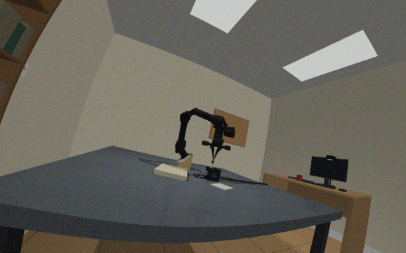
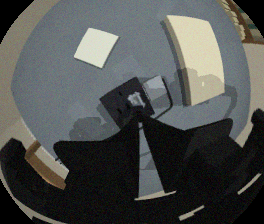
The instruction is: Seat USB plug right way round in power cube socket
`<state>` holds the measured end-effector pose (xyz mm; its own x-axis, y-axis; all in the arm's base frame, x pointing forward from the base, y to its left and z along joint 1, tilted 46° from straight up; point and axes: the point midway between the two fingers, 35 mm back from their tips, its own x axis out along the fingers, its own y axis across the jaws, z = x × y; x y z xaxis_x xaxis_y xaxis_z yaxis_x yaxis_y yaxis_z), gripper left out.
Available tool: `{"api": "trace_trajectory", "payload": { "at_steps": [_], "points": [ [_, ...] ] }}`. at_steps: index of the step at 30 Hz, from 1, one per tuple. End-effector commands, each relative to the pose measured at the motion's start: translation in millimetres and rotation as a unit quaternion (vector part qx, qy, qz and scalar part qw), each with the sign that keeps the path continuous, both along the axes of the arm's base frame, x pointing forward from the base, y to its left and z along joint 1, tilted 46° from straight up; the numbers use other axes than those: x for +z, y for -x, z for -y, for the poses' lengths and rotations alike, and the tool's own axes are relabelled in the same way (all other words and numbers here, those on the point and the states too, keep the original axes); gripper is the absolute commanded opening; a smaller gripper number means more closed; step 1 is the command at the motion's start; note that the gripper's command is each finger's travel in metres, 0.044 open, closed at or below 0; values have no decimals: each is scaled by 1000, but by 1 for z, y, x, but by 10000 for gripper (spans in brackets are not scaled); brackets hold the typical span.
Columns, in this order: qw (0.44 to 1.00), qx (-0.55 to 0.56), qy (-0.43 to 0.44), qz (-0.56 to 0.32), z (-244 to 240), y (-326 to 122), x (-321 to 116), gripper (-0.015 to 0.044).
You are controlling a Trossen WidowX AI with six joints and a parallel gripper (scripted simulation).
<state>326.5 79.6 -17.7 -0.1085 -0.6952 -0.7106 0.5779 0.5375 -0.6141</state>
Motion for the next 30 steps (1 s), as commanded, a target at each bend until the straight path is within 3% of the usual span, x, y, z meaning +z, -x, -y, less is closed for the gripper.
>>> {"api": "trace_trajectory", "payload": {
  "at_steps": [1,15,30],
  "points": [
    [998,41,-7,-40,0,0,0,0],
    [971,170,-26,-166,0,0,0,0],
    [906,301,-46,-294,0,0,0,0]
  ]
}}
